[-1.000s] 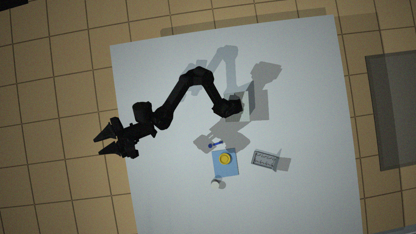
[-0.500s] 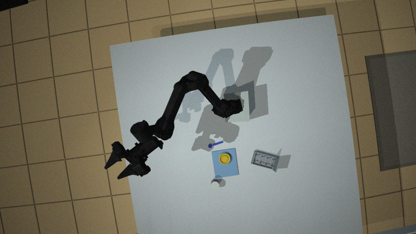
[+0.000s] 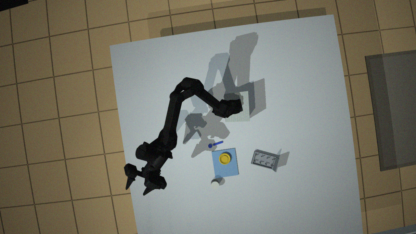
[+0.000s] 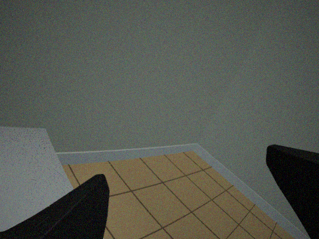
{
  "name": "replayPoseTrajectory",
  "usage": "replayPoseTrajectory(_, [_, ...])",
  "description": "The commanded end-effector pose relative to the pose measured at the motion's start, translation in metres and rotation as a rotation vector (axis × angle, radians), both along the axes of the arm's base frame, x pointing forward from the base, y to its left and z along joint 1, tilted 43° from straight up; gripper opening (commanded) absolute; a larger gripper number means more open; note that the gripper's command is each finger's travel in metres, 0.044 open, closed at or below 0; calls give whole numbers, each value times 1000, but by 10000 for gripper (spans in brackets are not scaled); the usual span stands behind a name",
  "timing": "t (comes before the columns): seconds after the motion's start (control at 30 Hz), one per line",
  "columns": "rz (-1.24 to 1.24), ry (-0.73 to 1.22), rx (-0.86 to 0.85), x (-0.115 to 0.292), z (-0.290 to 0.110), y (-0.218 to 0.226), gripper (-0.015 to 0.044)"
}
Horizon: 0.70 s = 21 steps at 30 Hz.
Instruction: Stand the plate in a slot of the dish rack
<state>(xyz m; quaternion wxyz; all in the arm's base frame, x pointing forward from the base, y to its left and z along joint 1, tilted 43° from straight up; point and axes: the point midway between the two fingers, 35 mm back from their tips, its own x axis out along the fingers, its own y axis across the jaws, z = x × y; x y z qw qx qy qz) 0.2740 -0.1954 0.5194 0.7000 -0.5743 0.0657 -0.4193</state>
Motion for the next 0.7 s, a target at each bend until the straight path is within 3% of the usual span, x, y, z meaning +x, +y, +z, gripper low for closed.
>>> replayPoseTrajectory(0.0, [30, 51, 124, 24, -35, -6, 400])
replayPoseTrajectory(0.67, [28, 322, 726, 96, -220, 12, 400])
